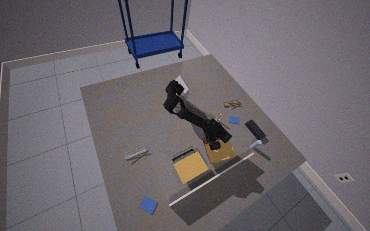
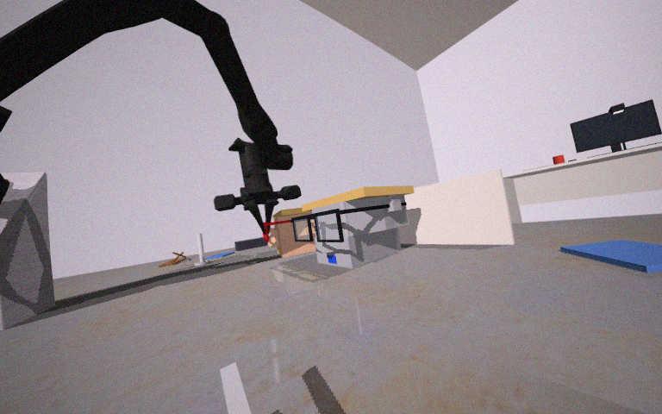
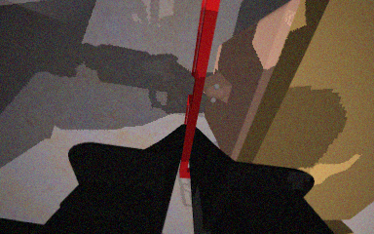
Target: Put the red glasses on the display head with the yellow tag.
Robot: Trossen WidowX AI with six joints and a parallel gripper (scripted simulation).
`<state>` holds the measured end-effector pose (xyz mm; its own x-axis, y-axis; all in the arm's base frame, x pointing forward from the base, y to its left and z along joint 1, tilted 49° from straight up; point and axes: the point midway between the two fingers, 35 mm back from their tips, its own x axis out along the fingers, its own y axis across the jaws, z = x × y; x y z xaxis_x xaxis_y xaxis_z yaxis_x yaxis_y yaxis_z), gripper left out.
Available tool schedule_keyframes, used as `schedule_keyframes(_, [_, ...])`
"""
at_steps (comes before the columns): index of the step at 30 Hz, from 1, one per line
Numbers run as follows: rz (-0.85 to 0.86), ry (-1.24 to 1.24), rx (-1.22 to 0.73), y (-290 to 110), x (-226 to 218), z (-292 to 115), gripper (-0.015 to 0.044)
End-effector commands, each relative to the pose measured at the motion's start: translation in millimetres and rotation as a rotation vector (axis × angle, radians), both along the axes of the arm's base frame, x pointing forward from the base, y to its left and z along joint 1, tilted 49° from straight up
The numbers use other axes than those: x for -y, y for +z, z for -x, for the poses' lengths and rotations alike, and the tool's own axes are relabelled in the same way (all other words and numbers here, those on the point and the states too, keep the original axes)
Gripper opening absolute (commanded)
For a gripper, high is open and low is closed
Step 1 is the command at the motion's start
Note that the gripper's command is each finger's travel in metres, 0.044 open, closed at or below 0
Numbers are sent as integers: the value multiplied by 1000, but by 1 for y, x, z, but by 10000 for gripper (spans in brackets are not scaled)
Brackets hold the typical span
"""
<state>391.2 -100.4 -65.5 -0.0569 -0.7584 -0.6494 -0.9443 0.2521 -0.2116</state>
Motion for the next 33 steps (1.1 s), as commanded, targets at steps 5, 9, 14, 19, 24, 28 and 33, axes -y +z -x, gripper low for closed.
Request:
schedule_keyframes(5, [0, 0, 0, -1, 1, 0, 79])
schedule_keyframes(9, [0, 0, 0, -1, 1, 0, 107])
schedule_keyframes(14, [0, 0, 0, -1, 1, 0, 107])
schedule_keyframes(19, [-11, -26, -24, 12, -15, -3, 107])
schedule_keyframes(24, [-14, -44, -41, 22, -25, -4, 107])
schedule_keyframes(28, [-14, -44, -41, 22, -28, 0, 107])
schedule_keyframes(33, [-15, -44, -42, 21, -40, 25, 107])
